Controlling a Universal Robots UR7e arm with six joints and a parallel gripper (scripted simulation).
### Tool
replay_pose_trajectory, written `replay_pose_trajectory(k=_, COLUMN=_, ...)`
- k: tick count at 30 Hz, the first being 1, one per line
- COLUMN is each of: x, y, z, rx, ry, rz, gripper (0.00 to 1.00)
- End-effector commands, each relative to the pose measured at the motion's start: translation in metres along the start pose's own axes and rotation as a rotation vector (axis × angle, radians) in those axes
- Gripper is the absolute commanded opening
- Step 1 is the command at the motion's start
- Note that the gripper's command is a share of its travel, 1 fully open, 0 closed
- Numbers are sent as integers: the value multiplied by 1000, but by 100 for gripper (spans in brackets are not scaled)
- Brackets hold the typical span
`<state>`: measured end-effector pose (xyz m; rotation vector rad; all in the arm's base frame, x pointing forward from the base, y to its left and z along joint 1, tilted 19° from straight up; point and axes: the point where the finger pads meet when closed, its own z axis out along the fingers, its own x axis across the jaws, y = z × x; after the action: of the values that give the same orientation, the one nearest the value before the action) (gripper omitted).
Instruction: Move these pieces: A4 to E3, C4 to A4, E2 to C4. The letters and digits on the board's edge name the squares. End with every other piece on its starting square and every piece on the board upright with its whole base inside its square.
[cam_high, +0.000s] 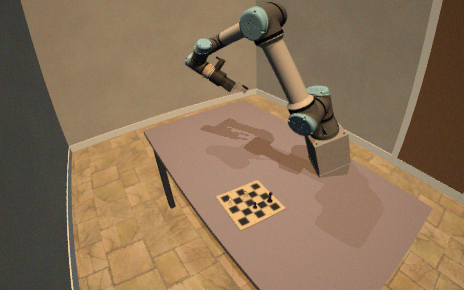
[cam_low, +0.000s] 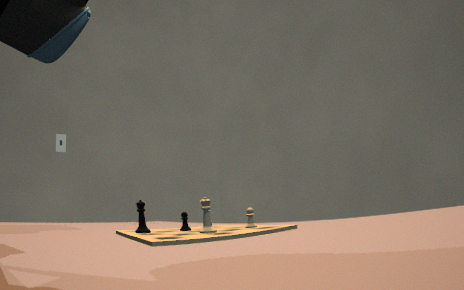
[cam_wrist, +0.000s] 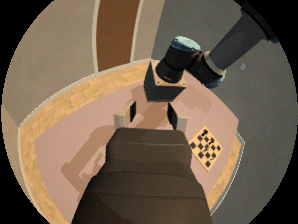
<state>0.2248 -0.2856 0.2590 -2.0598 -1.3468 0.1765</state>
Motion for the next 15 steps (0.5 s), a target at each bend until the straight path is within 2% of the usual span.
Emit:
replay_pose_trajectory(k=1, x=24, y=58, z=21, rx=-35, ry=99, rz=73, gripper=100)
replay_pose_trajectory(k=2, x=33, y=76, z=29, rx=-38, ry=138, rz=98, gripper=100)
replay_pose_trajectory(k=3, x=33, y=76, z=29, rx=-38, ry=138, rz=98, gripper=100)
replay_pose_trajectory(k=4, x=43, y=93, z=37, rx=-40, ry=177, rz=124, gripper=100)
replay_pose_trajectory(k=6, x=43, y=93, z=37, rx=-40, ry=177, rz=124, gripper=100)
replay_pose_trajectory(k=7, x=53, y=110, z=45, rx=-40, ry=216, rz=150, gripper=100)
replay_pose_trajectory(k=8, x=53, y=110, z=45, rx=-40, ry=216, rz=150, gripper=100)
replay_pose_trajectory(k=9, x=63, y=126, z=53, rx=-38, ry=253, rz=176, gripper=100)
replay_pose_trajectory(k=10, x=63, y=126, z=53, rx=-38, ry=253, rz=176, gripper=100)
replay_pose_trajectory(k=11, x=72, y=142, z=60, rx=-35, ry=290, rz=202, gripper=100)
replay_pose_trajectory(k=12, x=72, y=142, z=60, rx=-35, ry=290, rz=202, gripper=100)
replay_pose_trajectory(k=13, x=82, y=156, z=68, rx=-30, ry=326, rz=227, gripper=100)
replay_pose_trajectory(k=14, x=82, y=156, z=68, rx=-30, ry=326, rz=227, gripper=100)
replay_pose_trajectory(k=15, x=92, y=170, z=75, rx=-24, ry=360, rz=253, gripper=100)
